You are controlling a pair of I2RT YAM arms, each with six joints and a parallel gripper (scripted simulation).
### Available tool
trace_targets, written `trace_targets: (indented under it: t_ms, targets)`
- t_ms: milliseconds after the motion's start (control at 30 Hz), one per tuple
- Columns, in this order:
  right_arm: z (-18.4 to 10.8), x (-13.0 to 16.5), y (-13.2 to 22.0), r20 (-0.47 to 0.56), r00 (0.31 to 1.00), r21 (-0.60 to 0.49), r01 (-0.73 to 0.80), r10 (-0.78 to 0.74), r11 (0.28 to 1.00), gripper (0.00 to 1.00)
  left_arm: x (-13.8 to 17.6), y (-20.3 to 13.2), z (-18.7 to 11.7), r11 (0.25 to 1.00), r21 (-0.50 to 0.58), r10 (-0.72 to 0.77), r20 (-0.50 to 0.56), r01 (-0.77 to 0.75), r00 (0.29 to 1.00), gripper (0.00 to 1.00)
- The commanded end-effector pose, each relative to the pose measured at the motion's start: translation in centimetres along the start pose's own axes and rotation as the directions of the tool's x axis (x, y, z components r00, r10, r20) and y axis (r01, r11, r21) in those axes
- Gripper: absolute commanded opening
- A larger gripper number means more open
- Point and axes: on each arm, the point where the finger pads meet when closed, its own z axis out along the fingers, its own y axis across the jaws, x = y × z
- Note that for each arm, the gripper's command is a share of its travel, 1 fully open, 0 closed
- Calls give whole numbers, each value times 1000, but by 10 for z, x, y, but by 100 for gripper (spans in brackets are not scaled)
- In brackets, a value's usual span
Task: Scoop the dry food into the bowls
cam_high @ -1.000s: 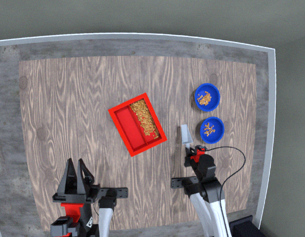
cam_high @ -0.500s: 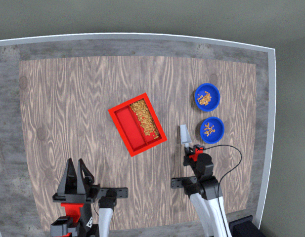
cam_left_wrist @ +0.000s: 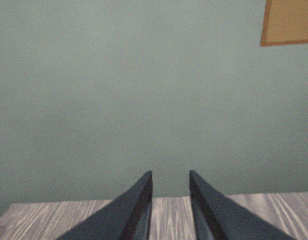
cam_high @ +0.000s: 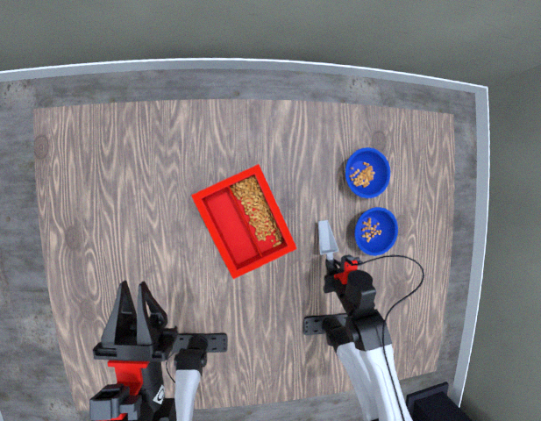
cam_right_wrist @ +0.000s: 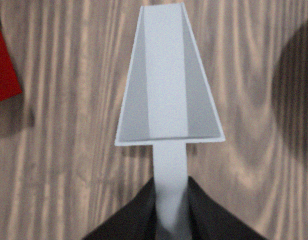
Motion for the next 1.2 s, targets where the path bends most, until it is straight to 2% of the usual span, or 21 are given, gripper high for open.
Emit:
trace_targets:
  t_ms: [0, 667, 733, 900, 1000, 1033, 1167]
  targets:
    - [3, -16, -2, 68, 998, 16, 9, -10, 1000, 0, -37, -1, -5, 1000, 6, -13, 111, 12, 994, 27]
    - [13, -15, -4, 76, 997, 15, -4, 3, 1000, 0, -37, -1, -5, 1000, 6, -13, 111, 12, 994, 27]
    - [21, -6, -6, 60, 998, 20, -13, 11, 1000, 0, -37, -1, -5, 1000, 6, -13, 111, 12, 994, 27]
    - [23, -10, -5, 76, 997, 22, -16, 14, 1000, 0, -37, -1, -5, 1000, 6, -13, 111, 12, 994, 27]
    - [17, -22, -5, 97, 995, 18, -17, 15, 1000, 0, -37, -1, -5, 1000, 6, -13, 111, 12, 994, 27]
    - [17, -21, -5, 95, 995, 18, -15, 13, 1000, 33, -37, -1, -5, 1000, 6, -13, 111, 12, 994, 27]
    - [17, -22, -5, 96, 995, 18, -14, 12, 1000, 33, -37, -1, -5, 1000, 6, -13, 111, 12, 994, 27]
